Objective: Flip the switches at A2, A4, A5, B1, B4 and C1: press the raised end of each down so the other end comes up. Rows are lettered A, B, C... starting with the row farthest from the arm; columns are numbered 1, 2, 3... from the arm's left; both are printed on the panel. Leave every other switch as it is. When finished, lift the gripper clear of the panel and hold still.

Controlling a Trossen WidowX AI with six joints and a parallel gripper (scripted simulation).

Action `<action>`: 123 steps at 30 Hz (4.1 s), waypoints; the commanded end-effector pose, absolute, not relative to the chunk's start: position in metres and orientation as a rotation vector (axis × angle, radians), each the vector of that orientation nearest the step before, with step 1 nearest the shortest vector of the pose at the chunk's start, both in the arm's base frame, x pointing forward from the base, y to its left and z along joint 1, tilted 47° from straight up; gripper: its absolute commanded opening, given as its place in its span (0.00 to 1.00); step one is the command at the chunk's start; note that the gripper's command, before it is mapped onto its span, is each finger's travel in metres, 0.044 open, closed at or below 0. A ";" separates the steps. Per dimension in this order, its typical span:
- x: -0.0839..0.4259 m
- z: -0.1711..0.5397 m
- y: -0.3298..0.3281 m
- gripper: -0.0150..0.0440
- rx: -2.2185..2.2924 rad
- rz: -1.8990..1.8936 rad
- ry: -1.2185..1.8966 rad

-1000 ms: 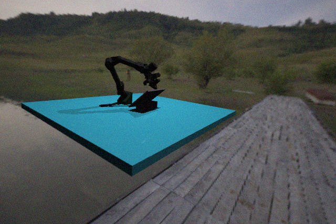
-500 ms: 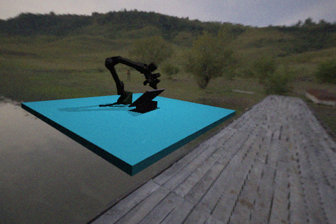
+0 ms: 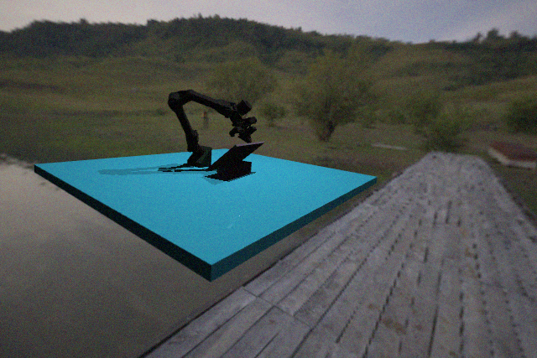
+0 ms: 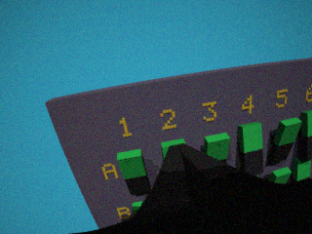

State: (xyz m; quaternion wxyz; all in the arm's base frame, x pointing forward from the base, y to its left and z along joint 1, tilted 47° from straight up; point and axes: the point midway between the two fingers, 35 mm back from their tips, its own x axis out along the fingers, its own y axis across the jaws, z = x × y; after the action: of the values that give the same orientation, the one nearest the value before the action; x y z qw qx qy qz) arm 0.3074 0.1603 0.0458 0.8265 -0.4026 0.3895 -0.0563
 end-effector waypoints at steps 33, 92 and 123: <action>0.260 0.109 0.138 0.25 -0.868 -0.104 0.816; 0.301 0.075 0.114 0.25 -0.868 -0.094 0.788; 0.302 0.074 0.113 0.25 -0.868 -0.094 0.788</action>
State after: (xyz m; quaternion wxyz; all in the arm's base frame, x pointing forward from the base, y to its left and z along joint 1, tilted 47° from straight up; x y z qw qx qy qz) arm 0.3028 0.1139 0.0762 0.8347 -0.4060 0.3690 -0.0470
